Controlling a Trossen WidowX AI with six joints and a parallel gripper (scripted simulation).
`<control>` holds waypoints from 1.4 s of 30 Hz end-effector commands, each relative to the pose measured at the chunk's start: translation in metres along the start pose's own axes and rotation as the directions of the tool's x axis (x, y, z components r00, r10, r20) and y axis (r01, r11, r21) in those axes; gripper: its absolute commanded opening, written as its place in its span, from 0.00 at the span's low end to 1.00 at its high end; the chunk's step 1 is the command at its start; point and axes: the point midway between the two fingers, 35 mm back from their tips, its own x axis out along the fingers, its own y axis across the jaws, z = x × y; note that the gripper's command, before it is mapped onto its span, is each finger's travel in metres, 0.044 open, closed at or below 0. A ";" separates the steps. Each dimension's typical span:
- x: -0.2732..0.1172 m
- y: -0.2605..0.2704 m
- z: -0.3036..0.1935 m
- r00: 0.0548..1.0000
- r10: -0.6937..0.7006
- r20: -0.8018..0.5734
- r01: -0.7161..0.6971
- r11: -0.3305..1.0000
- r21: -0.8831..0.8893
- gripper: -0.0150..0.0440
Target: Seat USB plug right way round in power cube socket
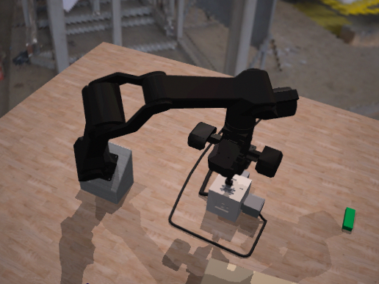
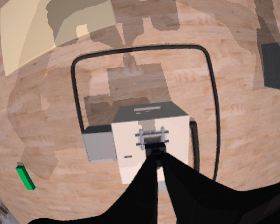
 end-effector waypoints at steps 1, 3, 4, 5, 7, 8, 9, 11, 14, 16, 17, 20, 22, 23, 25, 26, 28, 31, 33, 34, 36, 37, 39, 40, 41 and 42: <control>-0.004 0.001 0.000 1.000 0.000 -0.006 0.000 1.000 0.006 0.25; -0.006 0.001 0.000 1.000 0.000 -0.006 0.000 1.000 0.006 0.25; -0.006 0.001 0.000 1.000 0.000 -0.007 0.000 1.000 0.006 0.25; -0.007 0.001 0.000 1.000 0.000 -0.007 0.000 1.000 0.006 0.25; -0.008 0.001 0.000 1.000 0.000 -0.007 0.000 1.000 0.006 0.25; -0.009 0.001 0.000 1.000 0.000 -0.007 0.000 1.000 0.006 0.25; -0.010 0.001 0.000 1.000 0.000 -0.007 0.000 1.000 0.006 0.25; -0.011 0.001 0.000 1.000 0.000 -0.007 0.000 1.000 0.006 0.25; -0.013 0.001 0.000 1.000 0.000 -0.007 0.000 1.000 0.006 0.25; -0.012 0.001 0.000 1.000 0.000 -0.005 0.000 1.000 0.005 0.25; -0.012 0.001 0.000 1.000 0.000 -0.005 0.000 1.000 0.000 0.25; -0.011 0.000 0.000 1.000 0.001 -0.003 -0.001 0.999 -0.038 0.25; -0.011 0.000 0.000 1.000 0.001 -0.002 -0.001 0.997 -0.080 0.25; -0.010 0.000 0.000 1.000 0.001 -0.002 -0.001 0.994 -0.106 0.25; -0.010 0.000 0.000 1.000 0.001 -0.002 -0.001 0.987 -0.163 0.25; -0.010 0.000 0.000 1.000 0.001 -0.001 -0.001 0.982 -0.191 0.25; -0.010 0.000 0.000 1.000 0.001 -0.001 -0.001 0.969 -0.246 0.25; -0.010 0.000 0.000 1.000 0.001 -0.001 -0.001 0.947 -0.322 0.25; -0.010 0.000 0.000 1.000 0.001 -0.001 -0.001 0.929 -0.370 0.25; -0.010 0.000 0.000 1.000 0.001 -0.001 -0.001 0.919 -0.394 0.25; -0.010 0.000 0.000 1.000 0.001 -0.001 -0.001 0.897 -0.442 0.25; -0.010 0.000 0.000 1.000 0.001 -0.001 -0.001 0.885 -0.465 0.25; -0.010 0.000 0.000 1.000 0.001 -0.001 -0.001 0.860 -0.511 0.25; -0.010 0.000 0.000 1.000 0.001 -0.001 -0.001 0.846 -0.533 0.25; -0.010 0.000 0.000 1.000 0.001 -0.001 -0.001 0.832 -0.555 0.25; -0.010 0.000 0.000 1.000 0.001 -0.001 -0.001 0.817 -0.577 0.25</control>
